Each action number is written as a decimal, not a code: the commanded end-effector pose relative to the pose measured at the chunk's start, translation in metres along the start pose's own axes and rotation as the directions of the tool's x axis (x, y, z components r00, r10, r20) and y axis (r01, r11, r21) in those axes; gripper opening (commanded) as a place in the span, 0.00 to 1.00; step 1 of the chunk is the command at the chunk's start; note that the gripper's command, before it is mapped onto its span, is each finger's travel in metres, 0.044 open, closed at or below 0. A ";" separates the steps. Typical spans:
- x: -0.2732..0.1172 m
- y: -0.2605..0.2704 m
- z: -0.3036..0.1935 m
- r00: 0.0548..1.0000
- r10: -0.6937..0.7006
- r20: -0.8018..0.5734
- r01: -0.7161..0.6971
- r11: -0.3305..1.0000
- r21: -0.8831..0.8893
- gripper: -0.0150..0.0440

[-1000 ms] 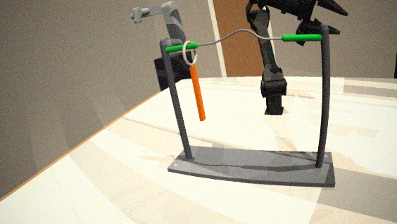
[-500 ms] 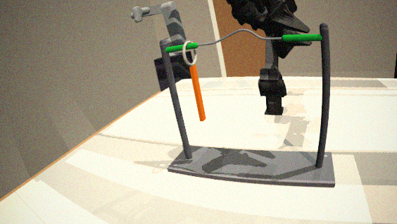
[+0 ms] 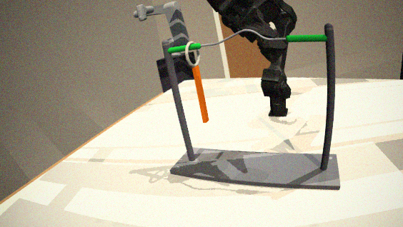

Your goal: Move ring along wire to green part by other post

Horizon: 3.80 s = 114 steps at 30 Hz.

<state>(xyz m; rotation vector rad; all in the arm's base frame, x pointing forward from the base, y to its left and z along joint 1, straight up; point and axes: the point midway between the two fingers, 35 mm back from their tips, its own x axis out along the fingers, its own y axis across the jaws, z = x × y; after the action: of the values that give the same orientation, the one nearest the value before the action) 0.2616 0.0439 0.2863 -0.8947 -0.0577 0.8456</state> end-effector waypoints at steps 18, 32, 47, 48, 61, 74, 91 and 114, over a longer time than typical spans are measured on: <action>-0.055 0.024 -0.131 0.926 -0.305 -0.224 0.372 0.841 0.392 0.53; -0.100 0.106 -0.191 0.783 -0.491 -0.381 0.603 0.453 0.657 0.53; -0.102 0.113 -0.197 0.740 -0.513 -0.436 0.643 0.348 0.682 0.53; -0.101 0.109 -0.197 0.739 -0.512 -0.438 0.645 0.349 0.680 0.53; -0.082 0.061 -0.179 0.726 -0.556 -0.406 0.651 0.361 0.668 0.53; -0.075 0.052 -0.185 0.726 -0.555 -0.407 0.651 0.362 0.667 0.53; -0.058 0.037 -0.195 0.726 -0.555 -0.406 0.651 0.363 0.667 0.53; -0.029 0.020 -0.208 0.724 -0.560 -0.402 0.650 0.361 0.668 0.53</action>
<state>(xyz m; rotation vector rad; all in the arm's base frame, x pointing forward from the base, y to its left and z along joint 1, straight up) 0.3015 -0.1066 0.1447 -0.0144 0.0786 0.0351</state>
